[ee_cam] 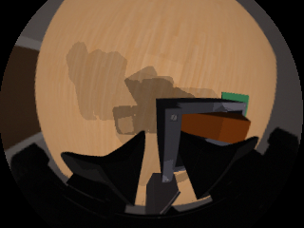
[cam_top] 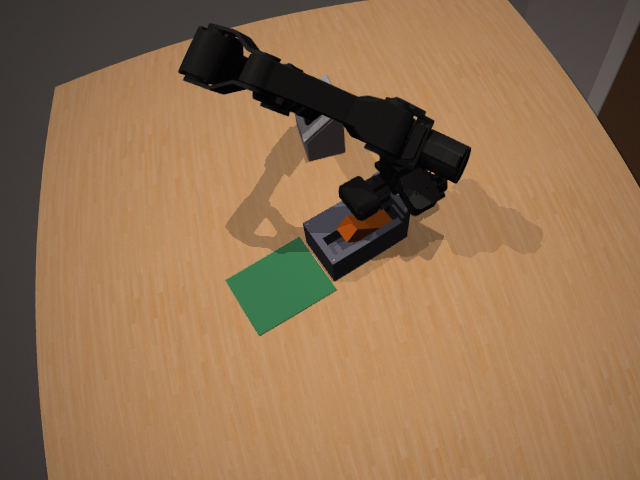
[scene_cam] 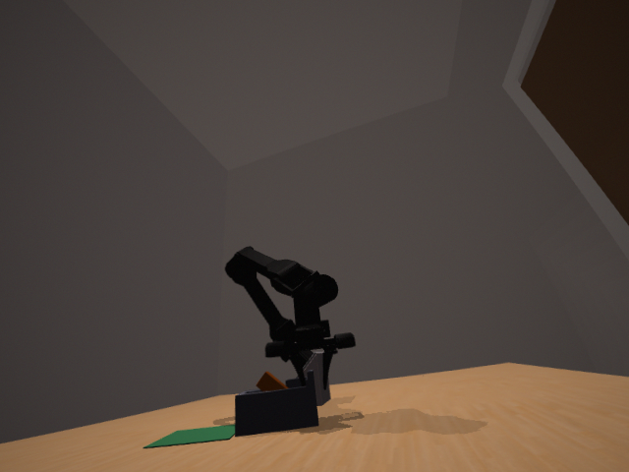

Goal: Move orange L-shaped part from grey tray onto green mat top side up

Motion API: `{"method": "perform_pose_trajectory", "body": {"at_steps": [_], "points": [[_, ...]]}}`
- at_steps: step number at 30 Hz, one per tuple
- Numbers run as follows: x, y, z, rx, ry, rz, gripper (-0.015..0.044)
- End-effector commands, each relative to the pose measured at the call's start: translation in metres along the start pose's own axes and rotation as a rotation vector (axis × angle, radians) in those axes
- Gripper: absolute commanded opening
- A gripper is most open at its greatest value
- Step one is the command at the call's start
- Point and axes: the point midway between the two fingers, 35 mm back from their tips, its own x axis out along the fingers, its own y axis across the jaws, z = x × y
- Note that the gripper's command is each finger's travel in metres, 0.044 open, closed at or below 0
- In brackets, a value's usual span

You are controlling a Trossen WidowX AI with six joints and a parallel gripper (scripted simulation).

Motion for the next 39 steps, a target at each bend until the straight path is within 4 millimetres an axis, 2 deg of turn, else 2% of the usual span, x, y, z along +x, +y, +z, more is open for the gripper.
{"method": "perform_pose_trajectory", "body": {"at_steps": [1,4,7,9,38,39], "points": [[-0.008,0.002,0.000,0.003,0.010,0.001,0.0180],[-0.036,-0.001,0.003,0.003,0.009,0.004,0.0180],[-0.081,-0.007,0.002,0.002,0.010,0.004,0.0180],[-0.094,-0.009,0.000,0.002,0.011,0.003,0.0180],[-0.094,-0.008,0.003,-0.001,-0.008,0.006,0.0180],[-0.094,-0.009,0.003,0.017,-0.007,0.006,0.0206]]}}
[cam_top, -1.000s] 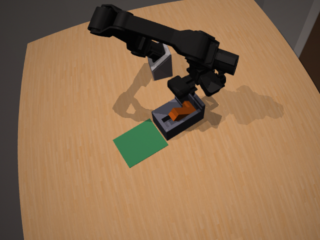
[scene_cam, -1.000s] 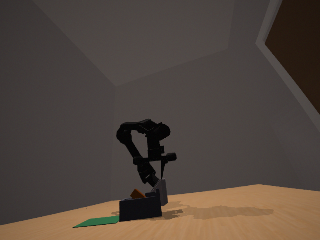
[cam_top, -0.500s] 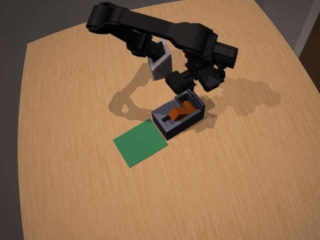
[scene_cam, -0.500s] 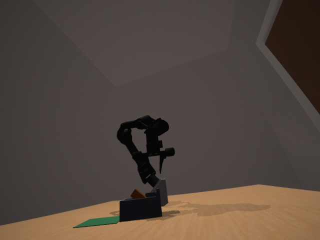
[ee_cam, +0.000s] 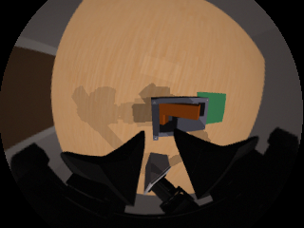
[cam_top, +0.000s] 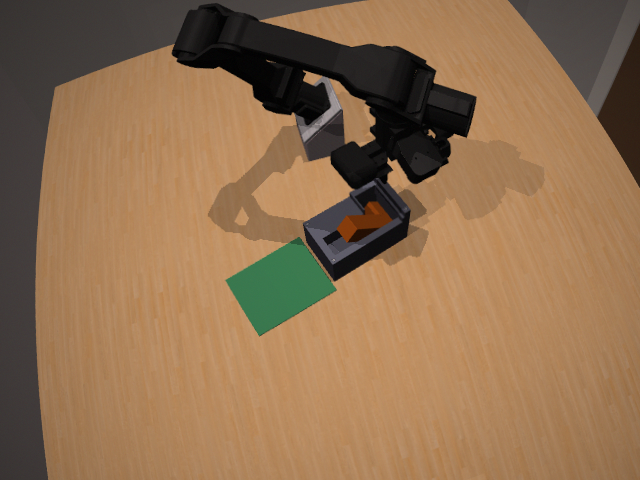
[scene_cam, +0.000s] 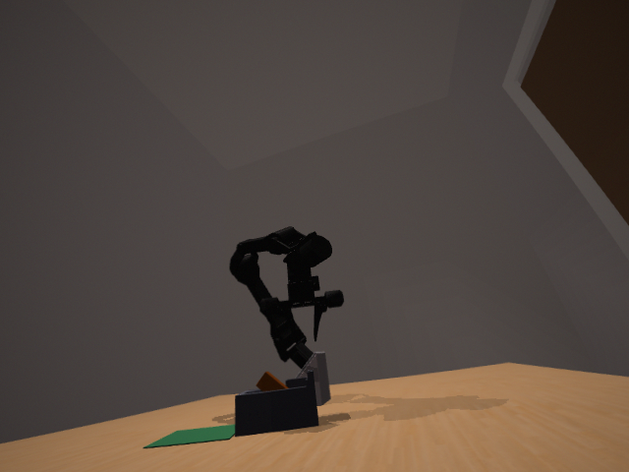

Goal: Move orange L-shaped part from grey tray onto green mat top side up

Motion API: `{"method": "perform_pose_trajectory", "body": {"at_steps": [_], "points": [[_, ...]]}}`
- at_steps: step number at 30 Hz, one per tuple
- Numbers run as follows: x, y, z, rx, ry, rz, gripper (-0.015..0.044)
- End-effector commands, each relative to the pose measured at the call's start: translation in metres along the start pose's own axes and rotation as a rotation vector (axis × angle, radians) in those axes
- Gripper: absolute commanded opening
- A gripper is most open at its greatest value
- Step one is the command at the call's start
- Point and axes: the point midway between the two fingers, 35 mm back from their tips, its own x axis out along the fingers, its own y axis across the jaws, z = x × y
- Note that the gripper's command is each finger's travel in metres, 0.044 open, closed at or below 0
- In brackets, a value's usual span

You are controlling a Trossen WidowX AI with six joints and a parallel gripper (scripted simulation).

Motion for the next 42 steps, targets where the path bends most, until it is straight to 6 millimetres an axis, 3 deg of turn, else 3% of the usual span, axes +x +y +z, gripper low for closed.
{"method": "perform_pose_trajectory", "body": {"at_steps": [1,3,15,17,26,33,42], "points": [[0.000,-0.002,0.001,0.052,-0.002,0.001,0.0233],[0.000,-0.008,0.002,0.173,-0.001,0.001,0.0280],[0.000,-0.071,0.009,1.421,0.008,-0.014,0.0280],[0.000,-0.078,0.008,1.557,0.008,-0.018,0.0280],[0.001,-0.079,0.008,1.574,0.007,-0.018,0.0280],[0.030,-0.079,0.008,1.574,0.006,-0.019,0.0280],[0.040,-0.079,0.008,1.574,0.006,-0.018,0.0280]]}}
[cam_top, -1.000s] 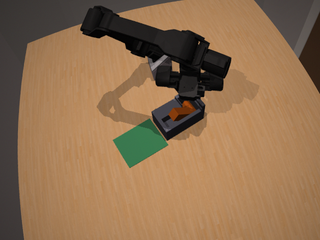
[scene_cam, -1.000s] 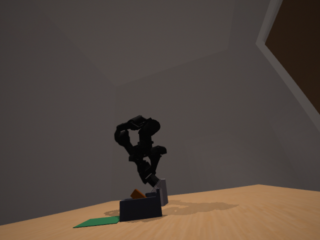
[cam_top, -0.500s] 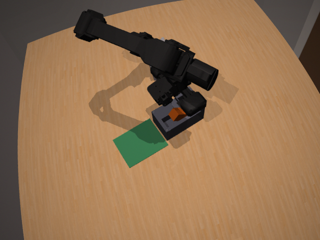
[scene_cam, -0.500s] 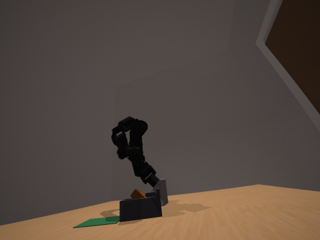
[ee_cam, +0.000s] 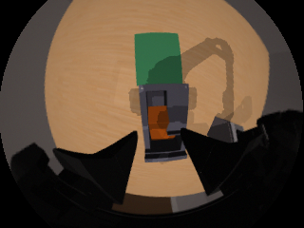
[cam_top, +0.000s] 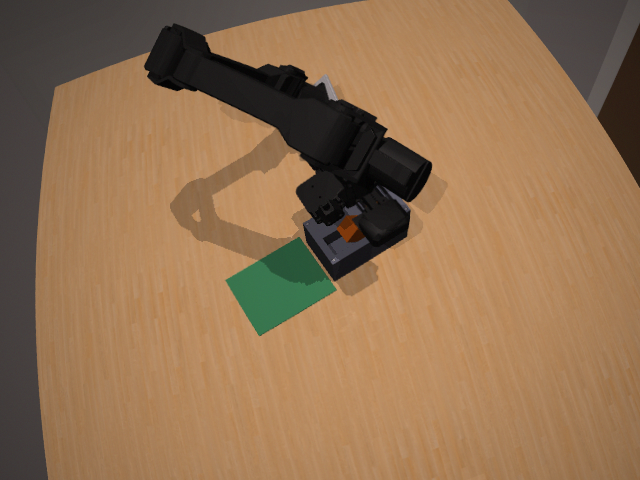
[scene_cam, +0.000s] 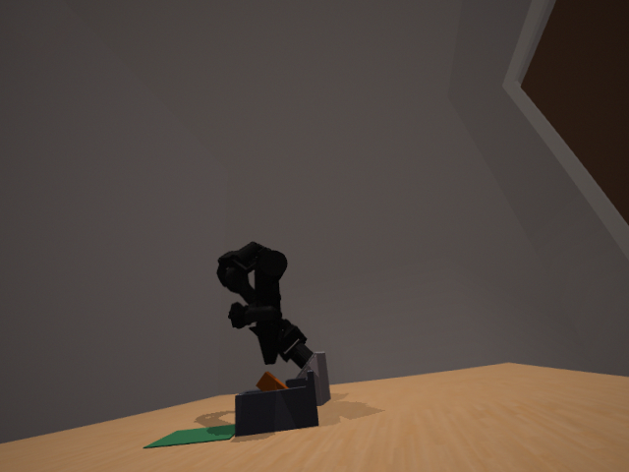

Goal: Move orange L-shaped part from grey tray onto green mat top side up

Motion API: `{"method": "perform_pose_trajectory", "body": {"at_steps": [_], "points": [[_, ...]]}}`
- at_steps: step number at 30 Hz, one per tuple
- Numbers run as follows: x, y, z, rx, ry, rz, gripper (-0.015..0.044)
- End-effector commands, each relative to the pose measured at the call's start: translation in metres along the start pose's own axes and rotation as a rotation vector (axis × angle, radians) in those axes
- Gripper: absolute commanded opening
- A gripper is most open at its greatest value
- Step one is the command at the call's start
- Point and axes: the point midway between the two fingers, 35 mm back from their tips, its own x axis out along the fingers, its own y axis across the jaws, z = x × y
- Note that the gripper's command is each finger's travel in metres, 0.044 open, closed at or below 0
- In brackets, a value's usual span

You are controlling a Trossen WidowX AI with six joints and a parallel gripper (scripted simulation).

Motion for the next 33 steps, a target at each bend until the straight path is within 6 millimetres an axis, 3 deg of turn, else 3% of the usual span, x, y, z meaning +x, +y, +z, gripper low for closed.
{"method": "perform_pose_trajectory", "body": {"at_steps": [1,26,31,33], "points": [[0.007,0.000,0.000,-0.006,-0.004,-0.003,0.0280],[0.045,-0.002,0.001,-0.005,-0.007,-0.004,0.0280],[0.042,-0.001,0.001,0.001,-0.002,-0.002,0.0149],[0.042,-0.001,0.001,0.001,-0.002,-0.002,0.0135]]}}
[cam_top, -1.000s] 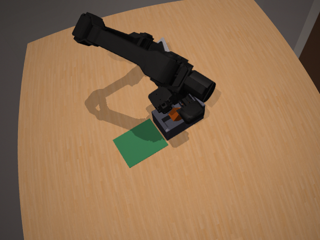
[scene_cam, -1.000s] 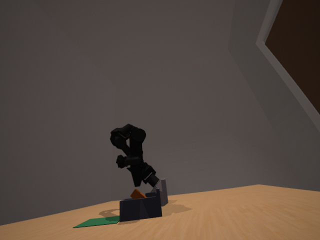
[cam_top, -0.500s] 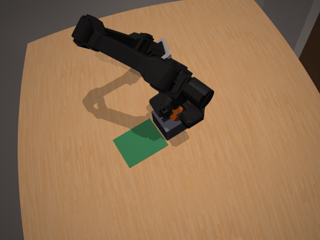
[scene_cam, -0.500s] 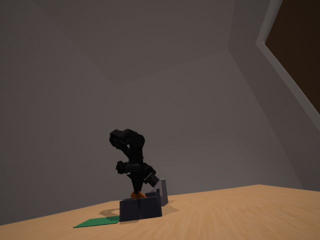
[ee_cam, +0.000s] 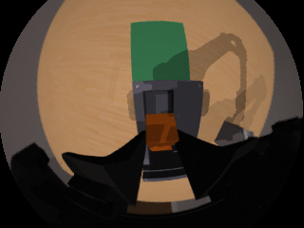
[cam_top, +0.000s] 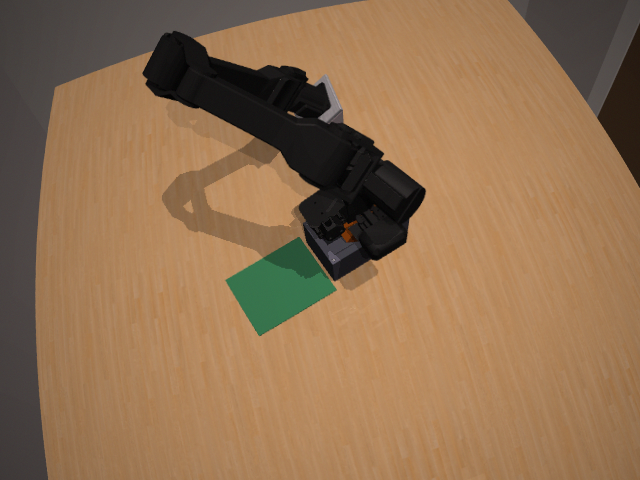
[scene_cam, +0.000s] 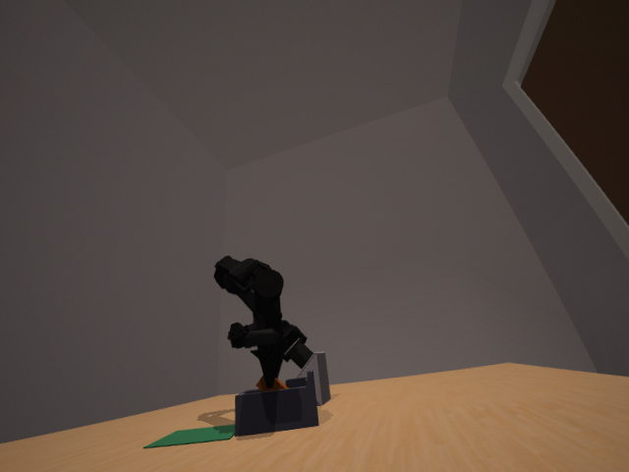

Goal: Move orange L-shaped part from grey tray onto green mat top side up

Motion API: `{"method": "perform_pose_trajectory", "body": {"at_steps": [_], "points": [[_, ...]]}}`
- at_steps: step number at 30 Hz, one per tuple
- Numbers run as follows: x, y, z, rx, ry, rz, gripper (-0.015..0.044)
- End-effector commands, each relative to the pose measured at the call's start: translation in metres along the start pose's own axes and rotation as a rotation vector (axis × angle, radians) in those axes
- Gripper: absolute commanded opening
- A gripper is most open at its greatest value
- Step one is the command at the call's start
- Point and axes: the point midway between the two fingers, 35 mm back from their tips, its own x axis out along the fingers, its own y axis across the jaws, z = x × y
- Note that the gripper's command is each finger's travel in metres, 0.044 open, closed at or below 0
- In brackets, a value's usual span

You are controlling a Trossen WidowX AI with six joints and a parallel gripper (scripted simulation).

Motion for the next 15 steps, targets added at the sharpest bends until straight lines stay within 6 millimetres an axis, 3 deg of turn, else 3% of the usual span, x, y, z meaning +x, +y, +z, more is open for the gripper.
{"method": "perform_pose_trajectory", "body": {"at_steps": [1,8,11,15], "points": [[-0.0002,-0.0001,0.0002,0.002,0.000,-0.001,0.0129],[-0.0002,-0.0001,0.0002,0.002,0.000,-0.001,0.0082],[-0.0002,-0.0001,0.0002,0.002,0.000,-0.001,0.0003],[-0.0002,-0.0001,0.0002,0.002,0.000,-0.001,0.0000]]}}
